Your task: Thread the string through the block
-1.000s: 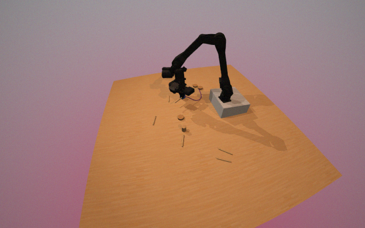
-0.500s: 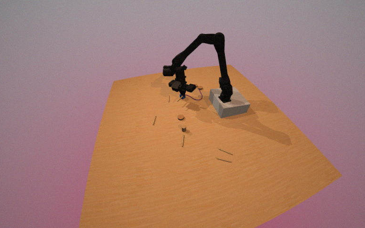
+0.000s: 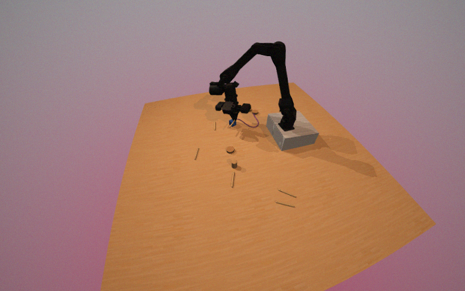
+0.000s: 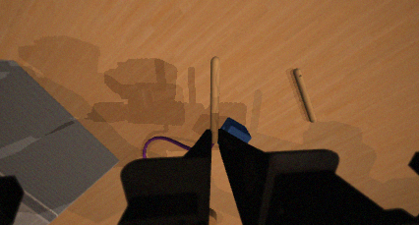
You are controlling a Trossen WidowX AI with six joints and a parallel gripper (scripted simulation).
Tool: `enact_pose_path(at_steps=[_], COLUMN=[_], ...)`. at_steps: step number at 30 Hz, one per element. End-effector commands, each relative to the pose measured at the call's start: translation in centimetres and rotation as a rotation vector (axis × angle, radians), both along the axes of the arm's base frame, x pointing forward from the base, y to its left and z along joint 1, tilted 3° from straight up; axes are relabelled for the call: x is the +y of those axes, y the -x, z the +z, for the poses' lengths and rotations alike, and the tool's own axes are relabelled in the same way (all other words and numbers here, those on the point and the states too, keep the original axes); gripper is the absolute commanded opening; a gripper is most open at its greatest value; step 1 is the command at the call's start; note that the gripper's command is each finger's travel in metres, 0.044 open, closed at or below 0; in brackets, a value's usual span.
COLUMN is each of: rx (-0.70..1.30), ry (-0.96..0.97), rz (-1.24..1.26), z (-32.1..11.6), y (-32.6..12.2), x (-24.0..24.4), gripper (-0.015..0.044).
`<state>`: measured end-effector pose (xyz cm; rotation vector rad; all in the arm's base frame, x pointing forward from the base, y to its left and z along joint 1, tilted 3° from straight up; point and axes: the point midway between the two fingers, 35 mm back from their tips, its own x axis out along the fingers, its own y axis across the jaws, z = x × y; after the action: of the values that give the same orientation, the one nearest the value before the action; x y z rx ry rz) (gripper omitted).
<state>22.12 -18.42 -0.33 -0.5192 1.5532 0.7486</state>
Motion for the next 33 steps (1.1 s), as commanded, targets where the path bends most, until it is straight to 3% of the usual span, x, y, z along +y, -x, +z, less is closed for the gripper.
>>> enact_pose_path(at_steps=[1,33], rx=[-0.010,-0.058], ry=[-0.013,-0.146], rz=[0.051,0.477], z=[0.2,0.3], y=[0.2,3.6], x=[-0.6,-3.4], gripper=[0.0000,0.0000])
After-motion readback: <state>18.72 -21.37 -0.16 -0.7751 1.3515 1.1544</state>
